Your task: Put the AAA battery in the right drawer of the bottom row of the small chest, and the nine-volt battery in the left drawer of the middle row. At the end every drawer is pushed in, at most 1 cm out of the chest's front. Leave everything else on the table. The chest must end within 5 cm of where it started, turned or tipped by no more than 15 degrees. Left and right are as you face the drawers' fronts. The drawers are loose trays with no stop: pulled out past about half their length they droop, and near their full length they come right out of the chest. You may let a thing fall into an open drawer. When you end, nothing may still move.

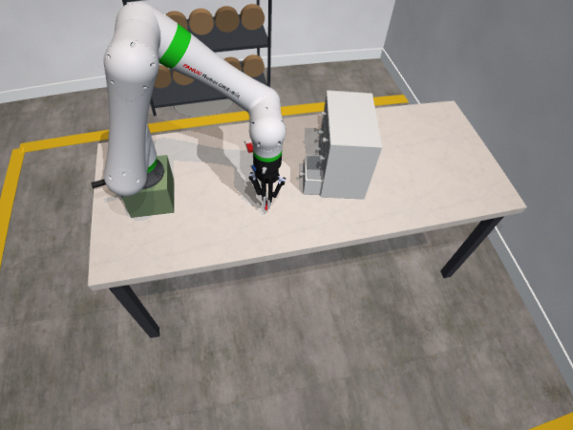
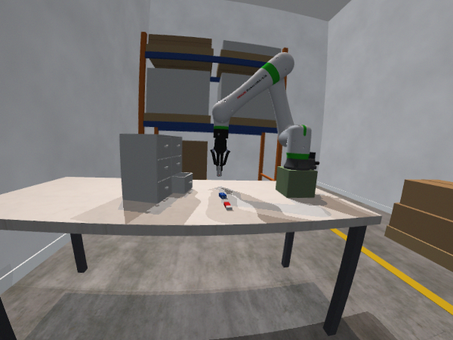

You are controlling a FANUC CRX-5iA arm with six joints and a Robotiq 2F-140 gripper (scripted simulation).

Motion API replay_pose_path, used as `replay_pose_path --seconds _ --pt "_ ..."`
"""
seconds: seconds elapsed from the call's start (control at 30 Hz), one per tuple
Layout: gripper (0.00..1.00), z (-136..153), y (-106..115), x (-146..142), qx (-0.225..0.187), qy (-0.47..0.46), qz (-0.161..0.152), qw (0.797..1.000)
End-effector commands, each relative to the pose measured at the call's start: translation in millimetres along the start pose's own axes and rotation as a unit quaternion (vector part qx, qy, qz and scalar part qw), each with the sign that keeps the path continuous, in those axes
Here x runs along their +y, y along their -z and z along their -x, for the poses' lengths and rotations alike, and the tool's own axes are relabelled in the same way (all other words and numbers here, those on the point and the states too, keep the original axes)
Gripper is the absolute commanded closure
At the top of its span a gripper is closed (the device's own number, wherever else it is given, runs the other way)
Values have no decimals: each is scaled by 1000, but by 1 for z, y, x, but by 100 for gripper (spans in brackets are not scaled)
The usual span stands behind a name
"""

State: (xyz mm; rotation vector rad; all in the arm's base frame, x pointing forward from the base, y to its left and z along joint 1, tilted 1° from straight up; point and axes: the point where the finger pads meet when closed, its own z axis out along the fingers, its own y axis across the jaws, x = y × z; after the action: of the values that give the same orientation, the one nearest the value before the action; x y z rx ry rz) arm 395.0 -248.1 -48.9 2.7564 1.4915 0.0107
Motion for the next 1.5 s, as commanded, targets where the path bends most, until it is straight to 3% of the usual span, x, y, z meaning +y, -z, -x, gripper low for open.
replay_pose_path --seconds 0.0,0.53,0.87,1.0,1.07,1.3,1.47 --pt "97 0 29 -1 0 0 -1 1000" --pt "97 -2 36 0 0 15 -1 1000" --pt "97 -14 36 0 0 170 -1 985" --pt "97 -24 36 1 1 290 -1 957" --pt "97 -24 36 1 1 290 -1 957" --pt "97 -48 36 1 -4 478 0 878" --pt "97 -69 36 0 -10 585 0 811"
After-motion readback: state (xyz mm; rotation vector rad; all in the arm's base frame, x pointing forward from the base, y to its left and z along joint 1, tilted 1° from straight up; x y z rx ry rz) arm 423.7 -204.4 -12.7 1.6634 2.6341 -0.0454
